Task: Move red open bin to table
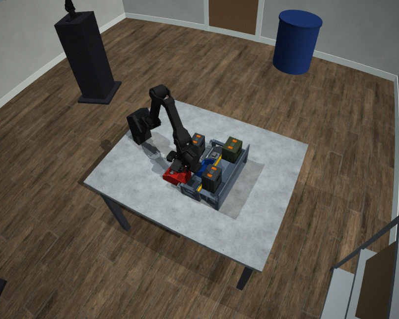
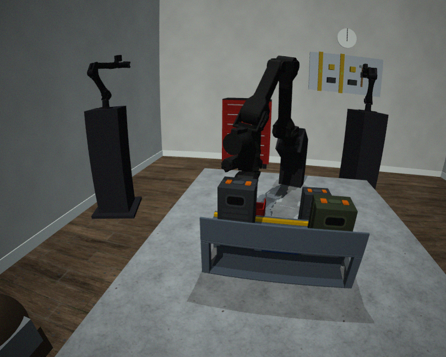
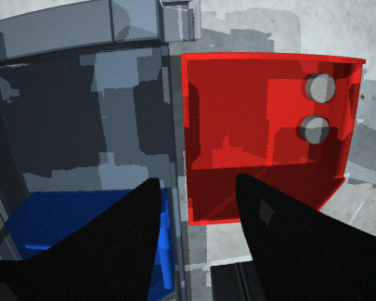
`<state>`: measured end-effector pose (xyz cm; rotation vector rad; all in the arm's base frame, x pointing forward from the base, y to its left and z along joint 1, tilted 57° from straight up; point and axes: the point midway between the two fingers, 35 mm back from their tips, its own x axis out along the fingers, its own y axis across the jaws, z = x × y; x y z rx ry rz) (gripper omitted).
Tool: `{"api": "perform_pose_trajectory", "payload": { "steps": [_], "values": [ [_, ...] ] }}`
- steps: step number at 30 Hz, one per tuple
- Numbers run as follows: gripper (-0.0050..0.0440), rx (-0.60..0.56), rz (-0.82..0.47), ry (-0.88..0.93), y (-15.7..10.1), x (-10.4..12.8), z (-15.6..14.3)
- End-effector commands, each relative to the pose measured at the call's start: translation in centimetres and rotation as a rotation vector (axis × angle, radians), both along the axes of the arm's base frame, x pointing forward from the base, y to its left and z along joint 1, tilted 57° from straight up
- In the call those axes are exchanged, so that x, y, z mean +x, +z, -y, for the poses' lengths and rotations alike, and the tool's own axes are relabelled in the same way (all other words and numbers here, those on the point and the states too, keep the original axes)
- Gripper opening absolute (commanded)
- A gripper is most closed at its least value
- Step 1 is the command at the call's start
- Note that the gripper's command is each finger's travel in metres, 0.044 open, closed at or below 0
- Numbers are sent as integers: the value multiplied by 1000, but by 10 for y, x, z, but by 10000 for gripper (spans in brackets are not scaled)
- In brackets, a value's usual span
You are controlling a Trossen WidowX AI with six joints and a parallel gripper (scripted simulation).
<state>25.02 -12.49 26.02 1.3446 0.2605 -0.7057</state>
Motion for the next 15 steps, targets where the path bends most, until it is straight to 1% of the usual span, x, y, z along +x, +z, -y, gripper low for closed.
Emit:
{"api": "perform_pose_trajectory", "payload": {
  "steps": [1,4,15],
  "values": [
    [150,-14,23,2,14,-9,-4],
    [150,-16,24,5,23,-21,-10],
    [150,-16,24,5,23,-21,-10]
  ]
}}
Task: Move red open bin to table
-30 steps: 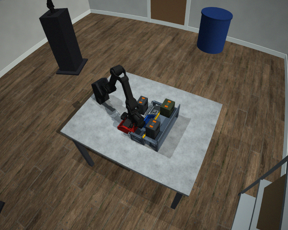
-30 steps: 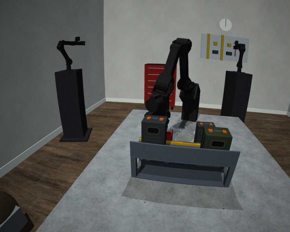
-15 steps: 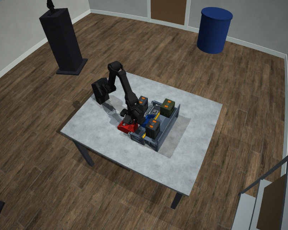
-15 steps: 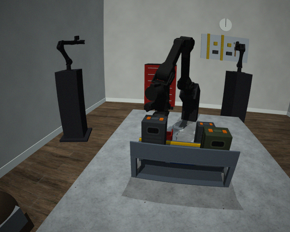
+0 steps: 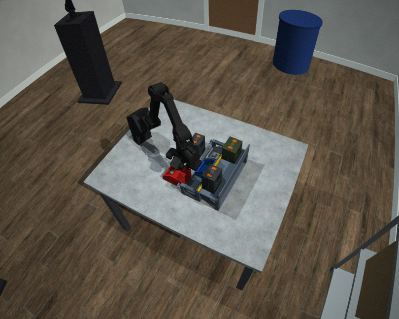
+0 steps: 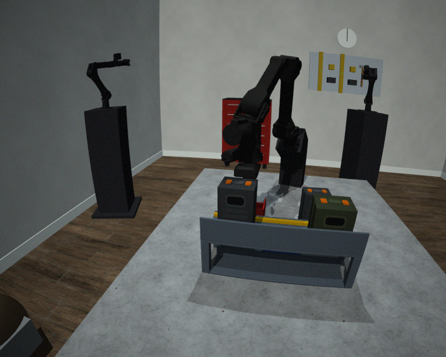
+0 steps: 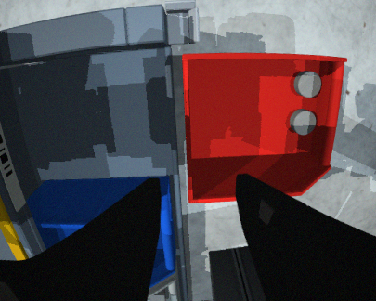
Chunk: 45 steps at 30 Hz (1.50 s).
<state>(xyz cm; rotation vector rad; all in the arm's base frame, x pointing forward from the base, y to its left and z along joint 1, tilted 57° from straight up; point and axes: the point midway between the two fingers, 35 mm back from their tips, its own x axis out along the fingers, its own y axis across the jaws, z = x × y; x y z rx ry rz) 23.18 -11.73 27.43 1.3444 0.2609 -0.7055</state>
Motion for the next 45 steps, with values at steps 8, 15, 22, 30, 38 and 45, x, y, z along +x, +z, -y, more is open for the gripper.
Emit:
{"api": "perform_pose_trajectory", "payload": {
  "steps": [8,15,22,30,38,45],
  "values": [
    [150,-17,25,5,5,4,1],
    [150,-17,25,5,5,4,1],
    [150,-17,26,6,2,7,2],
    [150,-17,25,5,1,8,3],
    [150,-18,27,7,1,10,3],
    [150,-17,25,5,-1,11,4]
  ]
}}
